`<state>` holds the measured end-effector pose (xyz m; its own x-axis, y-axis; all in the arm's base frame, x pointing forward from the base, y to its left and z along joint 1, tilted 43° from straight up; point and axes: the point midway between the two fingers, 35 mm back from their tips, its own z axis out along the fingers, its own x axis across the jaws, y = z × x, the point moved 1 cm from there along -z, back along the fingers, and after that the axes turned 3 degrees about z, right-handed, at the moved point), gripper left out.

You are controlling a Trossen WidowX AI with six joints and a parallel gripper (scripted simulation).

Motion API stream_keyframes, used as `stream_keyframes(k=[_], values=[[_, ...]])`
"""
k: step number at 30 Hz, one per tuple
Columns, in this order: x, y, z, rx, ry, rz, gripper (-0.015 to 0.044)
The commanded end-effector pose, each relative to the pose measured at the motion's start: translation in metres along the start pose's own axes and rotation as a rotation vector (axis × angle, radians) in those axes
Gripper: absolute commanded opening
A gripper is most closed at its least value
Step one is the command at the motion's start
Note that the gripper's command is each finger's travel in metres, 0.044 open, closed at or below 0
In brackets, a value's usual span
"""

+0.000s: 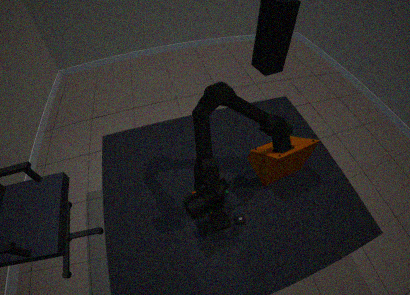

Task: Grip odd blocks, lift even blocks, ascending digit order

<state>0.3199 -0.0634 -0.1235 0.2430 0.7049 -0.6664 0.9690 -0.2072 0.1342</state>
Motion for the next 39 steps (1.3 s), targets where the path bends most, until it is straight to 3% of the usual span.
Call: stream_keyframes(k=[1, 18, 39], values=[[-0.001, -0.001, 0.001, 0.001, -0.004, -0.006, 0.0120], [0.000, 0.000, -0.014, 0.001, -0.004, -0.005, 0.0120], [-0.001, -0.001, -0.002, 0.001, -0.004, -0.006, 0.0120]])
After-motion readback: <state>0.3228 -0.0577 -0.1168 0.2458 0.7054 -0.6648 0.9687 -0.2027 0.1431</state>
